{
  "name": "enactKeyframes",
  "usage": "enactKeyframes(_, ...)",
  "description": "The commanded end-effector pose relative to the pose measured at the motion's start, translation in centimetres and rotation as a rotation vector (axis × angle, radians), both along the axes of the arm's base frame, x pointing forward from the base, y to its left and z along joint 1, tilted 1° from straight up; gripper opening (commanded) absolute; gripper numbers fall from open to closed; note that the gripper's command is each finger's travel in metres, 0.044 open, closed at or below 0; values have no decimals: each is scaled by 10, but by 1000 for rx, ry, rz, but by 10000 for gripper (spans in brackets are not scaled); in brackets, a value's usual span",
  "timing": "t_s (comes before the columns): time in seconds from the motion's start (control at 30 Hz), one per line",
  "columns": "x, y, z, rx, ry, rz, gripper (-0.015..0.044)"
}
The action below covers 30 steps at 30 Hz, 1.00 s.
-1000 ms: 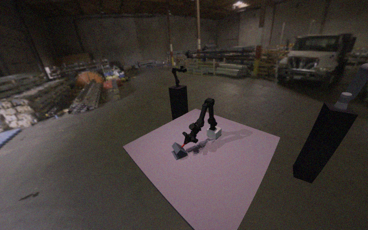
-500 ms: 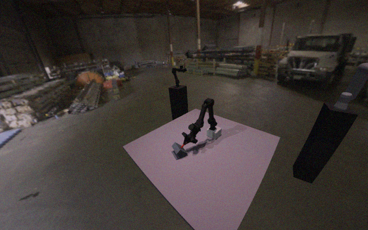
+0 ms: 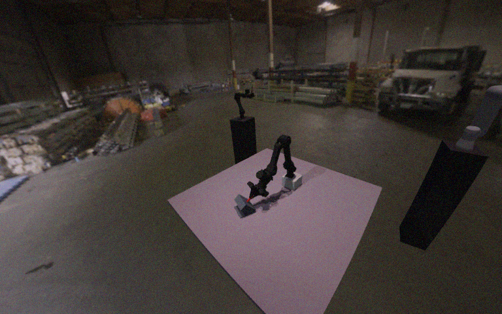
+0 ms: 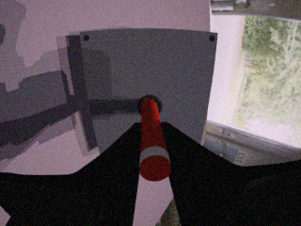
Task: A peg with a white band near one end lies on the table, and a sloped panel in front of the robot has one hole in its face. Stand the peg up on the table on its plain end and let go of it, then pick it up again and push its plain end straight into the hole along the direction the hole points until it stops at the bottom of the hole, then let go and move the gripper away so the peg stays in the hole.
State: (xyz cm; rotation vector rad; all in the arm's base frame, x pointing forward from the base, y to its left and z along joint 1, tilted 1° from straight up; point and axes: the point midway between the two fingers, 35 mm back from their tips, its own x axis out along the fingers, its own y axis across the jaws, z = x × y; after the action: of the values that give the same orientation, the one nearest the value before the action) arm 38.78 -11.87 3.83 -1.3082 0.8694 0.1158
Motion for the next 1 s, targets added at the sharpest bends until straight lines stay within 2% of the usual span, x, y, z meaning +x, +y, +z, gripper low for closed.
enactKeyframes(0.0, 3, -1, -1, -1, -2, 4, 0)
enactKeyframes(0.97, 13, -6, -10, -1, -3, 4, 0)
